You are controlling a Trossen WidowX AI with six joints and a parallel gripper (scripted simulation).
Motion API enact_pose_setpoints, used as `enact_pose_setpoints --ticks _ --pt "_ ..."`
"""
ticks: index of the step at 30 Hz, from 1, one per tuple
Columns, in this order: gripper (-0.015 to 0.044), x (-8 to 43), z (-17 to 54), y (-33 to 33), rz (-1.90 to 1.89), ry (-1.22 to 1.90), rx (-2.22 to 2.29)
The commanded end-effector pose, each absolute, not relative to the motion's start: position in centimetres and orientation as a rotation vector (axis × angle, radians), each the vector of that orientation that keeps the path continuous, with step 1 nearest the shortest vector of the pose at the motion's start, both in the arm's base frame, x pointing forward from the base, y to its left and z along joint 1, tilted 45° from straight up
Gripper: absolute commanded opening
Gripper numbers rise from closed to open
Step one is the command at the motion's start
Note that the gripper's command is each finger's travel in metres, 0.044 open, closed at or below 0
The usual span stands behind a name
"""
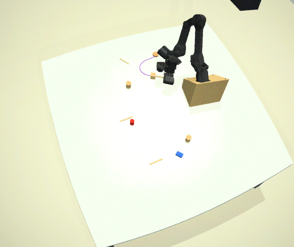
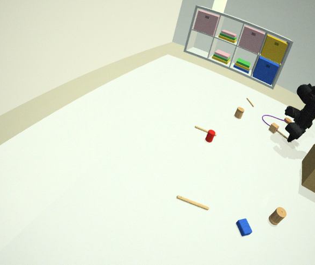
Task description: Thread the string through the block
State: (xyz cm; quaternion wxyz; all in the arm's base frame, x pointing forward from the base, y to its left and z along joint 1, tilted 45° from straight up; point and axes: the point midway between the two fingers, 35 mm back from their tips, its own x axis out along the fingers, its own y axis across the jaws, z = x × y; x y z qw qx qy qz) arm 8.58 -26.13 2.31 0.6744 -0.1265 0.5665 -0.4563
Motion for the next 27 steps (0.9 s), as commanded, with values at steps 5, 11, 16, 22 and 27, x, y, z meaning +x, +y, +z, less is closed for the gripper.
enact_pose_setpoints --ticks 5,11,16,22,27 --pt "0.0000 7.8 2.0 -25.7 -1.025 1.273 -0.287" --pt "0.0000 7.2 1.8 -25.3 -1.028 1.273 -0.289" --pt "0.0000 6.6 1.6 -25.1 -1.030 1.273 -0.290" --pt "0.0000 6.0 1.4 -24.8 -1.035 1.271 -0.290" --pt "0.0000 5.5 1.3 -24.5 -1.040 1.269 -0.287"
